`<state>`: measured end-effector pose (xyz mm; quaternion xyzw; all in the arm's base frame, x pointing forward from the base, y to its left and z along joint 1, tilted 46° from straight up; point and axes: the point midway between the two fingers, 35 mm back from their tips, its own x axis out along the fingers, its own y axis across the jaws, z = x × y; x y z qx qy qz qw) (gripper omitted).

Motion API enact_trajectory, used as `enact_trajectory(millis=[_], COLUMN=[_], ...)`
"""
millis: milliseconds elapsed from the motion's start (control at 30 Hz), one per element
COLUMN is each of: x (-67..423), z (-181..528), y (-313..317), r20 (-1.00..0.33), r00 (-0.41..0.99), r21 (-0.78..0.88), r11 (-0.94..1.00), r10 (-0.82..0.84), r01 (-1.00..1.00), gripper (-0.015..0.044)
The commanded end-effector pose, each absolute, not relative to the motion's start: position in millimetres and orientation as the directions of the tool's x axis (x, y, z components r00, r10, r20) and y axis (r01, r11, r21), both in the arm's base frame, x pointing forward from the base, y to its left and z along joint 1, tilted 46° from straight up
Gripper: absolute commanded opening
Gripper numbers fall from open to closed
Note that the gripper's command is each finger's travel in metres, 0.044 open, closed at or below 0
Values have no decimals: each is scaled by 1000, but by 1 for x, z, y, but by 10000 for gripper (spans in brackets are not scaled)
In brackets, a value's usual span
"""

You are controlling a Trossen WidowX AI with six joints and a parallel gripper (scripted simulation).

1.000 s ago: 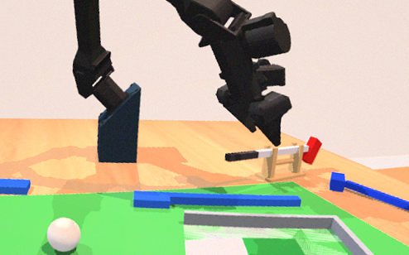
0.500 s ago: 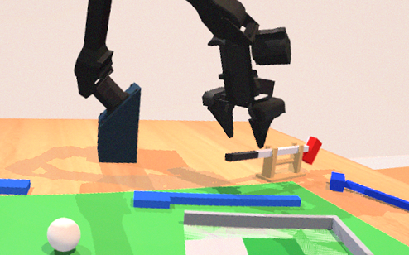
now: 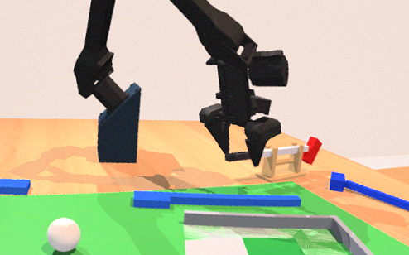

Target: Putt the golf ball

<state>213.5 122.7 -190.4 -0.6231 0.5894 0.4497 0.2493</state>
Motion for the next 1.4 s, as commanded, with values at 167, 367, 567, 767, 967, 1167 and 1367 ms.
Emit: enact_trajectory(millis=[167, 367, 567, 767, 967, 1167, 1367], x=[214, 214, 214, 214, 214, 214, 216], z=[-198, -205, -206, -206, -206, -206, -198], y=[114, 107, 107, 107, 107, 107, 118], r20=[-854, -853, -855, -855, -855, -855, -856], r00=[-94, -93, -96, -96, -96, -96, -96], r21=[217, 217, 215, 215, 215, 215, 215], r11=[-187, -187, -182, -182, -182, -182, -182], r10=[-512, -513, -509, -509, -509, -509, -508], r01=[-958, -958, -959, -959, -959, -959, -959], gripper=[440, 440, 414, 256, 99, 0, 0])
